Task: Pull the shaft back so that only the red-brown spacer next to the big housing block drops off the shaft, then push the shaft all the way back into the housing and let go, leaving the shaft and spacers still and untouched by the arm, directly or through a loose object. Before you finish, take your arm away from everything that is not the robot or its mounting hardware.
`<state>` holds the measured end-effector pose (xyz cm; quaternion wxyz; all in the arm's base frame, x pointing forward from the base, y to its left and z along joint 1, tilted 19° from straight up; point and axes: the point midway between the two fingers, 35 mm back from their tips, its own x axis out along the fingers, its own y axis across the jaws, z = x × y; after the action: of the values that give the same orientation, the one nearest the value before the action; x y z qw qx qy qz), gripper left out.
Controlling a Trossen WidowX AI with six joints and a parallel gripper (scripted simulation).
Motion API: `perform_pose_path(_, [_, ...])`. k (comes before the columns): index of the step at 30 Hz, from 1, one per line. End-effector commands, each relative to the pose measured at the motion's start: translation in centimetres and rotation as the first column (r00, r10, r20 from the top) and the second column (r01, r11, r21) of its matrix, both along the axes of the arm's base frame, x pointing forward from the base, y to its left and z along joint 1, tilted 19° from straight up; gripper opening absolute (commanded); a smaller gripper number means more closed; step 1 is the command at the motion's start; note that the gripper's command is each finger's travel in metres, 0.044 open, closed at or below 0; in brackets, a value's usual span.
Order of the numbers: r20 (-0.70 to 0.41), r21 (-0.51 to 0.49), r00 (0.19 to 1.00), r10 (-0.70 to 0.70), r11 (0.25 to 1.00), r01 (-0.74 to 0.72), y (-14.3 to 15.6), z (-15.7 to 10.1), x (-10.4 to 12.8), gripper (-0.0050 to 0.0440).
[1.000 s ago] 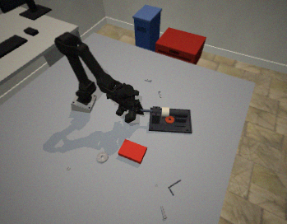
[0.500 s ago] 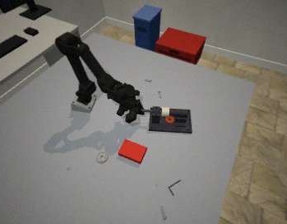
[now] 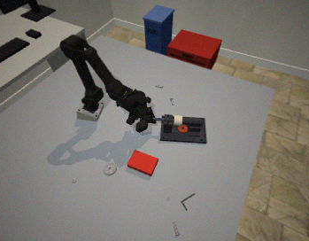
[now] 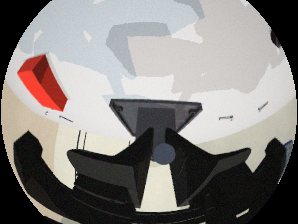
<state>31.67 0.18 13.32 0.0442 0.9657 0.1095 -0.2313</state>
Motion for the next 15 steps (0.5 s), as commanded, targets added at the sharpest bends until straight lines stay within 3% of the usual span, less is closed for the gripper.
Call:
perform_pose_path(1, [0.01, 0.003, 1.0, 0.004, 1.0, -0.005, 0.11, 0.4, 0.29, 0.0])
perform_pose_path(15, [0.01, 0.003, 1.0, 0.004, 1.0, -0.005, 0.2, 0.51, 0.62, 0.0])
